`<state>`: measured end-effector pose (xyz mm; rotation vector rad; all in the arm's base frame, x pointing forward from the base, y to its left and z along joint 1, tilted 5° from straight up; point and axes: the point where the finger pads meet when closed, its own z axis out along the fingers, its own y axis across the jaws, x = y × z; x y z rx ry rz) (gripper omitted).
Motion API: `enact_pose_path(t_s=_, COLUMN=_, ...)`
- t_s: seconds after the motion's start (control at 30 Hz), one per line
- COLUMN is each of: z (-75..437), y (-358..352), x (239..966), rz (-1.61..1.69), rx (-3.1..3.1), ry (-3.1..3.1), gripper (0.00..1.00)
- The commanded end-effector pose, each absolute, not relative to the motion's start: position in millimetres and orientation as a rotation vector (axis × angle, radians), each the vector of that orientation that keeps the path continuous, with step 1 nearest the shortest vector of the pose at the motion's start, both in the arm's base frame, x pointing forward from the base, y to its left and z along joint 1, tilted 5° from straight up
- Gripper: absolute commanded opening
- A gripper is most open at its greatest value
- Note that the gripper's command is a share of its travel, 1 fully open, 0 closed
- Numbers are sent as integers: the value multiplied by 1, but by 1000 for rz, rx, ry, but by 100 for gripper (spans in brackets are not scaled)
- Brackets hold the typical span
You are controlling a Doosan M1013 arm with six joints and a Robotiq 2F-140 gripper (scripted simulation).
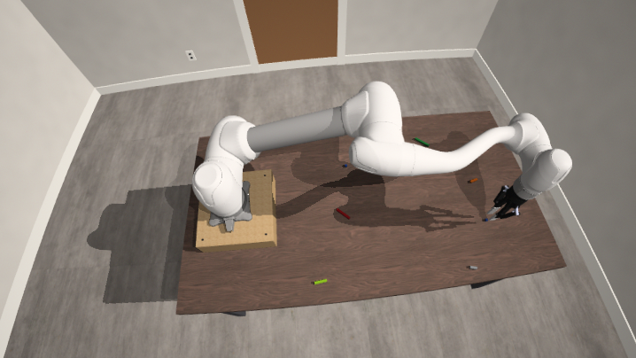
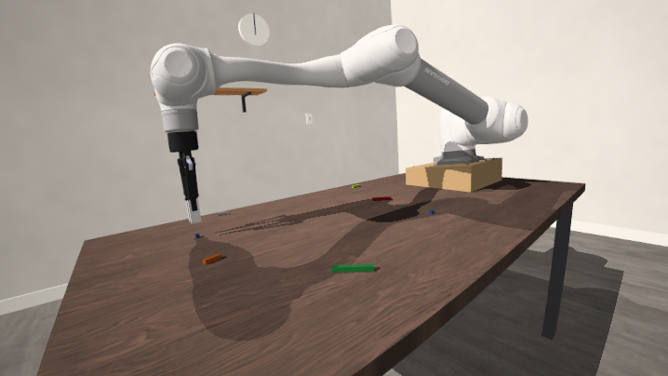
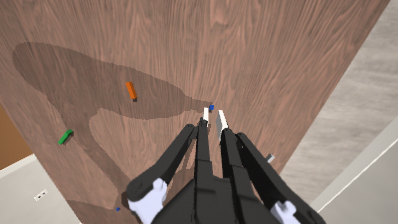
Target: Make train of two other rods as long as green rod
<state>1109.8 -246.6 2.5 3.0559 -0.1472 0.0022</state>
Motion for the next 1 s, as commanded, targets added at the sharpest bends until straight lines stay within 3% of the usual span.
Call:
enact_pose_path(t_s=0.0, z=-1, y=-247, x=1110, rz=3, rx=3056, ry=-147, gripper=23)
enact_pose_path(t_s=0.97, z=-27, y=-249, x=1111, rz=3, rx=3056, ry=-147, gripper=23)
